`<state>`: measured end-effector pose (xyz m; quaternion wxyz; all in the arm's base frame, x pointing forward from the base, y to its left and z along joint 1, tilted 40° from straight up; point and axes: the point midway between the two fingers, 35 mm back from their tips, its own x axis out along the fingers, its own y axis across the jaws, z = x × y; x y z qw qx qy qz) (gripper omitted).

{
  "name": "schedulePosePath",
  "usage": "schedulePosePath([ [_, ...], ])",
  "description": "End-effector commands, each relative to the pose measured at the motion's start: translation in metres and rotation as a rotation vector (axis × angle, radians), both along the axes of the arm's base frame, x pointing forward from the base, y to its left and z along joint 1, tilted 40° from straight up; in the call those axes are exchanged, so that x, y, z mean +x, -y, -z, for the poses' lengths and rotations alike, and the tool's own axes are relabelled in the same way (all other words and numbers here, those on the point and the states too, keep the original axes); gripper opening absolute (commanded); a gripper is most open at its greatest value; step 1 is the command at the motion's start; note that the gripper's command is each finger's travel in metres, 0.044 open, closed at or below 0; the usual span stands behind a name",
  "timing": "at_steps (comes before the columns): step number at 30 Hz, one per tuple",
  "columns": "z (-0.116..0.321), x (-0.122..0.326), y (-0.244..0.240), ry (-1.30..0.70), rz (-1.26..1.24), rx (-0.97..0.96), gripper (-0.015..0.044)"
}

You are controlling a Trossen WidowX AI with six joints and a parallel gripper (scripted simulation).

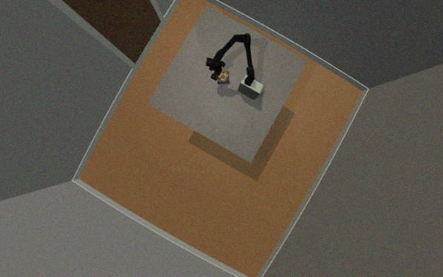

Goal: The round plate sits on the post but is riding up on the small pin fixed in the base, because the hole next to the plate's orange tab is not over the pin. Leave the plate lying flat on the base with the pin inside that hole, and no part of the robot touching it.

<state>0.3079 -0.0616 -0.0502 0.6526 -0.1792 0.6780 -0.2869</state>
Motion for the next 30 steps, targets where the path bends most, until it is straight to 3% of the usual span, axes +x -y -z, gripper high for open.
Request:
schedulePosePath([
  [1,0.000,0.001,0.003,0.009,0.022,-0.027,0.0000],
  [12,0.037,-0.004,0.032,0.009,0.022,-0.029,0.0000],
  [30,0.046,-0.017,0.022,0.008,0.022,-0.028,0.0000],
])
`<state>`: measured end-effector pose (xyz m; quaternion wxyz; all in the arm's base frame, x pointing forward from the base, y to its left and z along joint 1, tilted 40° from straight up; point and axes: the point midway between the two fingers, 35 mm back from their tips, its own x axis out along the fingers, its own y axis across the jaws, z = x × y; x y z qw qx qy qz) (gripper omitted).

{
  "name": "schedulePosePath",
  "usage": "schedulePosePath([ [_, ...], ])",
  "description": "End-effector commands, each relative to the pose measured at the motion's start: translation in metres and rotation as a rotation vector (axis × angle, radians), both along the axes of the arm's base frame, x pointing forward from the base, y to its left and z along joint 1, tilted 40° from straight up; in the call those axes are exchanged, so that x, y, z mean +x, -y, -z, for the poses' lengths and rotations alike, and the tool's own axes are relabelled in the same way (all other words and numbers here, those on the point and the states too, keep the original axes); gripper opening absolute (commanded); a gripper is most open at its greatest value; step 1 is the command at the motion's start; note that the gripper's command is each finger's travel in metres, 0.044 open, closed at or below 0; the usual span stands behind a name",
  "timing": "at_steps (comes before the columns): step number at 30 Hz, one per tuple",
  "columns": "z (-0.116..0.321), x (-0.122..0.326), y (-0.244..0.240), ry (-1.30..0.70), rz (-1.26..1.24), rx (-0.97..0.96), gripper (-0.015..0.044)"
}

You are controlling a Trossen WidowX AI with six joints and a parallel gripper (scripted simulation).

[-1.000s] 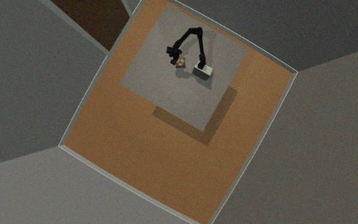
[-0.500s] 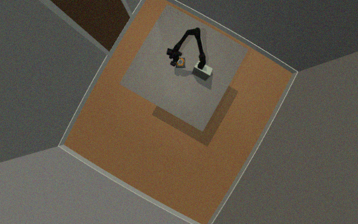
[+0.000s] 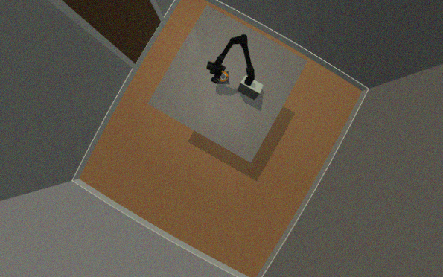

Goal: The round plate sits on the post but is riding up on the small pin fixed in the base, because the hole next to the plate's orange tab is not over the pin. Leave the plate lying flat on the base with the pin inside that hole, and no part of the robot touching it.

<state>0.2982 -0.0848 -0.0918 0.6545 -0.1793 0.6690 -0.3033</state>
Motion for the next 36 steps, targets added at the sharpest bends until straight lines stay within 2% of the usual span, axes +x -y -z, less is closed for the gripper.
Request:
schedulePosePath([
  [1,0.0045,-0.0082,-0.0015,-0.012,0.005,-0.001,0.0000],
  [36,0.0083,-0.0174,-0.0073,-0.013,0.005,-0.001,0.0000],
])
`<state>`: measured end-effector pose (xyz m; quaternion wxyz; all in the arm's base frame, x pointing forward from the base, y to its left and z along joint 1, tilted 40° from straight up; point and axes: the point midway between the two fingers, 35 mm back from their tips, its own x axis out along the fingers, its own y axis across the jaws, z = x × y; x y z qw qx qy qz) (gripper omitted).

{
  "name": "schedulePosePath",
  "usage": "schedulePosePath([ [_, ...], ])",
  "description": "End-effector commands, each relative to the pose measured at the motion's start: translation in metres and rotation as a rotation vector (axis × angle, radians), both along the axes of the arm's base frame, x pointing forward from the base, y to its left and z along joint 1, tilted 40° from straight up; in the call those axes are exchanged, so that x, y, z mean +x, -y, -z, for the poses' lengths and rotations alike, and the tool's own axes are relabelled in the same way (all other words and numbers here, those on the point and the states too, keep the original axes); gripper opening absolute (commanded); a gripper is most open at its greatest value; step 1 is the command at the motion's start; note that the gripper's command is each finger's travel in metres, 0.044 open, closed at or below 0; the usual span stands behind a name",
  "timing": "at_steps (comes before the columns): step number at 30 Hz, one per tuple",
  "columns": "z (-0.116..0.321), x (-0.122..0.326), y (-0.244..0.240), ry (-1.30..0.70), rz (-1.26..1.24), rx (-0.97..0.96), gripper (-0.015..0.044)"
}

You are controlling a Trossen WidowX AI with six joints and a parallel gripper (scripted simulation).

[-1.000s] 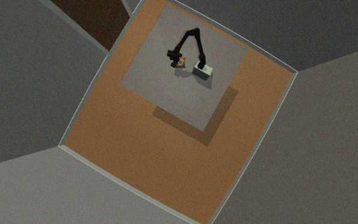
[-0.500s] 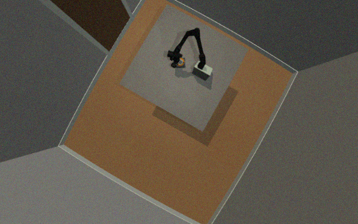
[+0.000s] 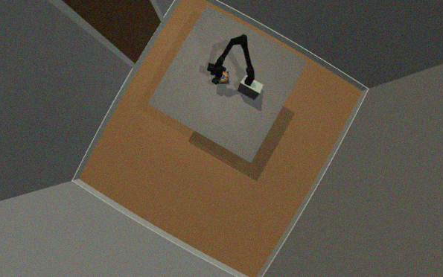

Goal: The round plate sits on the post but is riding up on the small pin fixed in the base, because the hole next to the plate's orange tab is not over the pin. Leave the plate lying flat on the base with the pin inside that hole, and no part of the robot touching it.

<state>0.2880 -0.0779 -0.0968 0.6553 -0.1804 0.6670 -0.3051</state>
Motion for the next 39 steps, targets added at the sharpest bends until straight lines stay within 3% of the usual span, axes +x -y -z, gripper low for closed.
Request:
schedulePosePath([
  [1,0.0034,-0.0073,-0.0005,-0.016,0.005,0.004,0.0000],
  [39,0.0048,-0.0127,-0.0029,-0.017,0.005,0.004,0.0000],
])
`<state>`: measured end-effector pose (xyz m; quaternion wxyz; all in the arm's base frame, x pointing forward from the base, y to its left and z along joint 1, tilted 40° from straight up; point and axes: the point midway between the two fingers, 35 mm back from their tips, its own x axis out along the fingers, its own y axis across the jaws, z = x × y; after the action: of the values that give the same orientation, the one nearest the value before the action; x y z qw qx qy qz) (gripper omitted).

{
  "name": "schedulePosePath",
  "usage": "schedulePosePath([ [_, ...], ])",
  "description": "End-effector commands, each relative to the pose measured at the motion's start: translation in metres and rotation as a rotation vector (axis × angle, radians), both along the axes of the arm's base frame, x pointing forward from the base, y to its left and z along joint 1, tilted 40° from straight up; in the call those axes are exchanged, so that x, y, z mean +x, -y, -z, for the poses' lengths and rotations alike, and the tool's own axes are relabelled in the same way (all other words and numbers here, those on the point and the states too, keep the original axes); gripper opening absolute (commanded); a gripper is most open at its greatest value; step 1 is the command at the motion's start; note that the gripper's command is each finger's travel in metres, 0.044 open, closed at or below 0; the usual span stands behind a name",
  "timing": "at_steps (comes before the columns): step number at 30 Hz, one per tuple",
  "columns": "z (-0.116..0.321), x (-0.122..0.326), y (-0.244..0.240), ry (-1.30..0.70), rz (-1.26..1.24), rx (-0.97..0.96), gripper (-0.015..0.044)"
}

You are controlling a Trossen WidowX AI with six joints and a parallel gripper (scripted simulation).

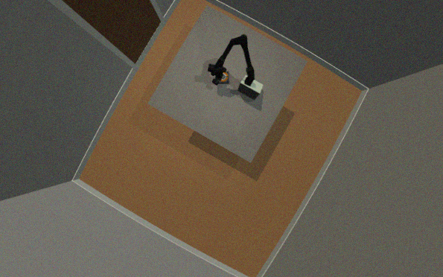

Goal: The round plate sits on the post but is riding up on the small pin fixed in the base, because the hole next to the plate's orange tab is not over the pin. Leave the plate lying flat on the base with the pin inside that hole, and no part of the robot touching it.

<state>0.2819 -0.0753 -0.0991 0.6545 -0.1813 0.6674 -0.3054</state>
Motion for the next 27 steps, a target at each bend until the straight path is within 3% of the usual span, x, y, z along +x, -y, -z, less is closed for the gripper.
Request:
schedulePosePath([
  [1,0.0025,-0.0068,-0.0004,-0.015,0.006,0.006,0.0000],
  [27,0.0030,-0.0094,-0.0012,-0.015,0.006,0.006,0.0000],
])
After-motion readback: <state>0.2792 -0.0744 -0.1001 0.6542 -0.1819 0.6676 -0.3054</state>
